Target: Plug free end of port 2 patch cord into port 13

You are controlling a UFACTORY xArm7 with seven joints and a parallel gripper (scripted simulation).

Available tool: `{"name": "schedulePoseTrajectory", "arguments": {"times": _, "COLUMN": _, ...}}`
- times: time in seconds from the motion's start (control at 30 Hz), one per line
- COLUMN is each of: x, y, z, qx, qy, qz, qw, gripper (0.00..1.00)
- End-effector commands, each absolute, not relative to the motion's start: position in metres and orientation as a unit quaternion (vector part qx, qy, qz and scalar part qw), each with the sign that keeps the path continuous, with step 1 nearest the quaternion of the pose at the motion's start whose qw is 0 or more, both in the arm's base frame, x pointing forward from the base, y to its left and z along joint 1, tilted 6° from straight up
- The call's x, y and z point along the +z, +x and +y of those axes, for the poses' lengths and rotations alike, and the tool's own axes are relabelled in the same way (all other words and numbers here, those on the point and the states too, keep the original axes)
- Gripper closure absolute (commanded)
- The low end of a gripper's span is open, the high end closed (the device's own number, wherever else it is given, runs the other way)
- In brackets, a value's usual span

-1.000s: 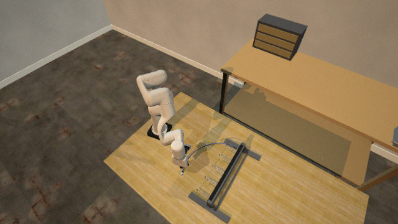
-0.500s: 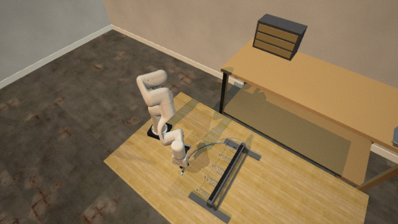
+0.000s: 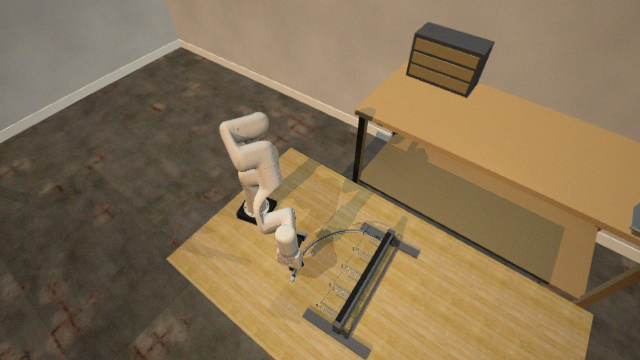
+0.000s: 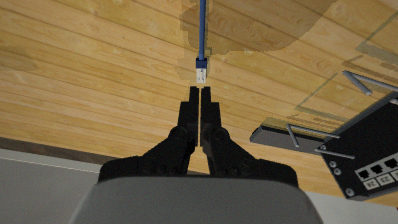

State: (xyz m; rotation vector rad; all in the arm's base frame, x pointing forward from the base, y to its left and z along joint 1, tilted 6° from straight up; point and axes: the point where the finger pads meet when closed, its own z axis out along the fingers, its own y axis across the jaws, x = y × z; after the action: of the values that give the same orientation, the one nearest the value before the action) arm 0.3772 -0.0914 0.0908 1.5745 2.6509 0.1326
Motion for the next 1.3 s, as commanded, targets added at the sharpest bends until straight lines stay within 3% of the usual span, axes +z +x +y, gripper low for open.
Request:
{"name": "schedulePoseTrajectory", "arguments": {"times": 0.0, "x": 0.092, "y": 0.3784, "z": -0.092, "qx": 0.043, "qy": 0.51, "qz": 0.859, "qw": 0.03, "gripper": 1.0}}
{"name": "schedulePoseTrajectory", "arguments": {"times": 0.63, "x": 0.0921, "y": 0.3795, "z": -0.0948, "qx": 0.043, "qy": 0.507, "qz": 0.86, "qw": 0.03, "gripper": 1.0}}
{"name": "schedulePoseTrajectory", "arguments": {"times": 0.67, "x": 0.0921, "y": 0.3795, "z": -0.0948, "qx": 0.043, "qy": 0.507, "qz": 0.86, "qw": 0.03, "gripper": 0.62}}
{"name": "schedulePoseTrajectory", "arguments": {"times": 1.27, "x": 0.0921, "y": 0.3795, "z": -0.0948, "qx": 0.043, "qy": 0.507, "qz": 0.86, "qw": 0.03, "gripper": 0.62}}
